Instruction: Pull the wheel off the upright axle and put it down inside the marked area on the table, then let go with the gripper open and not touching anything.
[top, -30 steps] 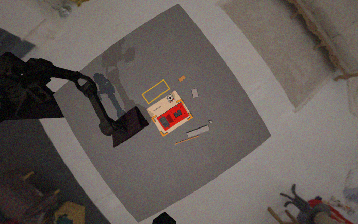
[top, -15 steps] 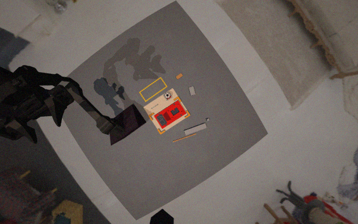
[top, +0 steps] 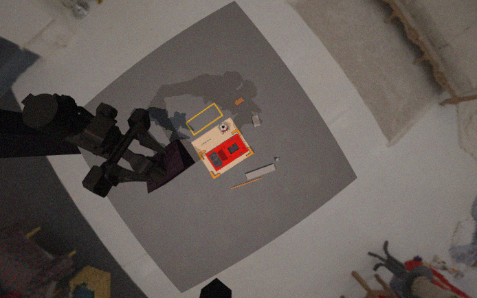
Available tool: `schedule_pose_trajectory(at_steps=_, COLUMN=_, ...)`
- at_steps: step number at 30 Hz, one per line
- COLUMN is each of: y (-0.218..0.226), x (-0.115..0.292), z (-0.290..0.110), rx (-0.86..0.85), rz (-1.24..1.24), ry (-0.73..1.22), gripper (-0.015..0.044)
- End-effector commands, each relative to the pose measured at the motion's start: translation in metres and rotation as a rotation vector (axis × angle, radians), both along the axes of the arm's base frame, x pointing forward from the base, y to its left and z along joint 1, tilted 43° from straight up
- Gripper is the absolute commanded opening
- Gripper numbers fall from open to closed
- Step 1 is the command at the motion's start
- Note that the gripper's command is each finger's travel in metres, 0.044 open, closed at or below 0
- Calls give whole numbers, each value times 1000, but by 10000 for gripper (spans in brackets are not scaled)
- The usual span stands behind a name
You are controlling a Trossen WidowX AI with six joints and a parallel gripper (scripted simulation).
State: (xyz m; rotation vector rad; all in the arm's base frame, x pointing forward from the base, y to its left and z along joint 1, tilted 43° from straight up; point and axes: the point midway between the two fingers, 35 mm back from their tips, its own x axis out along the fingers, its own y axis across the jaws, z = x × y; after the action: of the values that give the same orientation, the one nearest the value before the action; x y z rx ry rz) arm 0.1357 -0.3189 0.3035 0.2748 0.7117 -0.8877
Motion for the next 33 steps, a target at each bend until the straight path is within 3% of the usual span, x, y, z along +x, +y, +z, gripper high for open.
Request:
schedule_pose_trajectory(at_steps=1, y=4, x=33, z=-25, rx=85, rz=90, ry=-12, gripper=300)
schedule_pose_trajectory(at_steps=19, y=86, x=172, z=-153, rx=528, rz=542, ry=41, gripper=300)
schedule_pose_trajectory(at_steps=33, y=206, x=224, z=-247, rx=888, rz=813, ry=169, gripper=300)
